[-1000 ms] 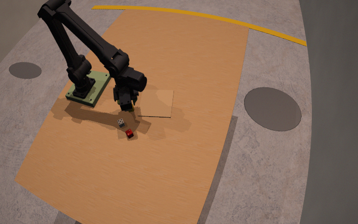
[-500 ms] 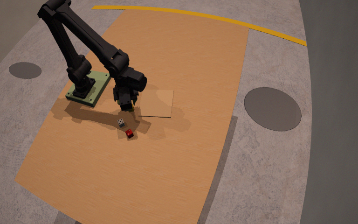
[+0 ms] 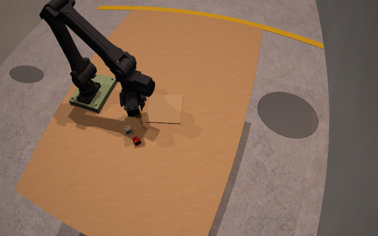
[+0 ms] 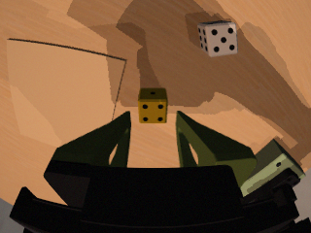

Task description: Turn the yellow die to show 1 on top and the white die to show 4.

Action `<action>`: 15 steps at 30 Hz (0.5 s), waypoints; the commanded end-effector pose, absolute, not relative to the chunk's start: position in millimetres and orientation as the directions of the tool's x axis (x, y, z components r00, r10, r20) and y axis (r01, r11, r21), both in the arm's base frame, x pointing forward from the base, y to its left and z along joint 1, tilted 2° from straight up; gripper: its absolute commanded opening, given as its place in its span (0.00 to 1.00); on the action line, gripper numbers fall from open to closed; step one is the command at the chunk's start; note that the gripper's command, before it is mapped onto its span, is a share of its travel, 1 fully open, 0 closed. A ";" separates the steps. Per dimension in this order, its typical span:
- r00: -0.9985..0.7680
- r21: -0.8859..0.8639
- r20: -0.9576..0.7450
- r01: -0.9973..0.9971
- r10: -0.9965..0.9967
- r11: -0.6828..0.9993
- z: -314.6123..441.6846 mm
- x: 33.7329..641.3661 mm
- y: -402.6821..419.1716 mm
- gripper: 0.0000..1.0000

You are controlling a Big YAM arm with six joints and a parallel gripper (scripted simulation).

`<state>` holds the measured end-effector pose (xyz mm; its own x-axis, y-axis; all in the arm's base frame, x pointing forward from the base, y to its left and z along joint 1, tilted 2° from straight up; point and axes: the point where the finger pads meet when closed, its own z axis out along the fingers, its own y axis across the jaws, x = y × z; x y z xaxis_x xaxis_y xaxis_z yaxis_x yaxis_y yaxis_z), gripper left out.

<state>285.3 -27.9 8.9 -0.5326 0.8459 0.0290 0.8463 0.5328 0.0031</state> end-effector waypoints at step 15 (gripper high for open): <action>-0.535 0.017 0.016 0.845 0.845 0.535 11.2 293.1 -23.7 0.39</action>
